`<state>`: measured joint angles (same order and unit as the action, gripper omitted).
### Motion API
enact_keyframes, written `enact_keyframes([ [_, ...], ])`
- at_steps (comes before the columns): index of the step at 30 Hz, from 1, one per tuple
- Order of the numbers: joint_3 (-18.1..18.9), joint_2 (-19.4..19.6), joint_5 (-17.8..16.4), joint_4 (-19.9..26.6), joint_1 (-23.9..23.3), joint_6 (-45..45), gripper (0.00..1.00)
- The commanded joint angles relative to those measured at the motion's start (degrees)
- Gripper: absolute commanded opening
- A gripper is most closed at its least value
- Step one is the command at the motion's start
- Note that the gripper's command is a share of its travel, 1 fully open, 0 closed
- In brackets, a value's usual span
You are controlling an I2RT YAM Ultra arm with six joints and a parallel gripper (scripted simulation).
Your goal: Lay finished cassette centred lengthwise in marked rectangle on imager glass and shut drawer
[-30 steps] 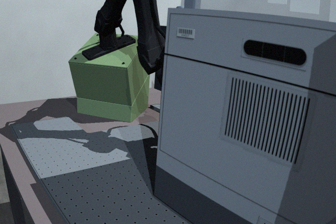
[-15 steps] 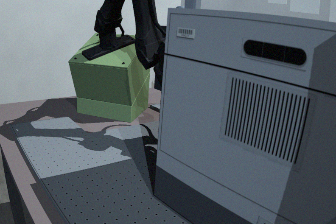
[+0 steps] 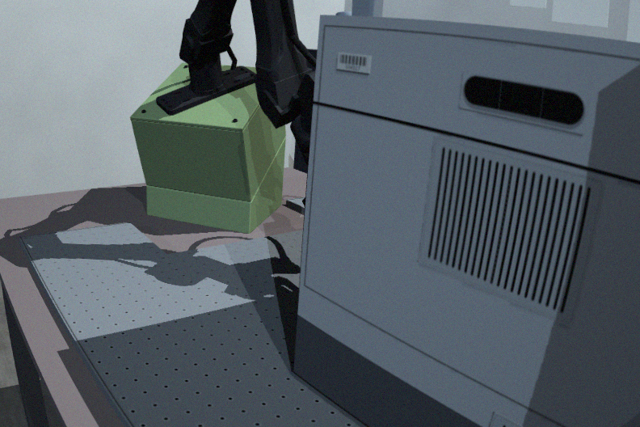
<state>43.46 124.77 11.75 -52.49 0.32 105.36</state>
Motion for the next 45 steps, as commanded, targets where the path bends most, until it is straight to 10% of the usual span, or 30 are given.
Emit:
enact_keyframes([
  [1, -1.3, -0.6, 0.0, -0.1, 0.6, -0.6, 0.35],
  [31, -1.3, -0.6, 0.0, -0.1, 0.6, -0.6, 0.35],
  [45, -10.3, -7.6, 13.2, 5.6, 6.2, -24.9, 0.35],
])
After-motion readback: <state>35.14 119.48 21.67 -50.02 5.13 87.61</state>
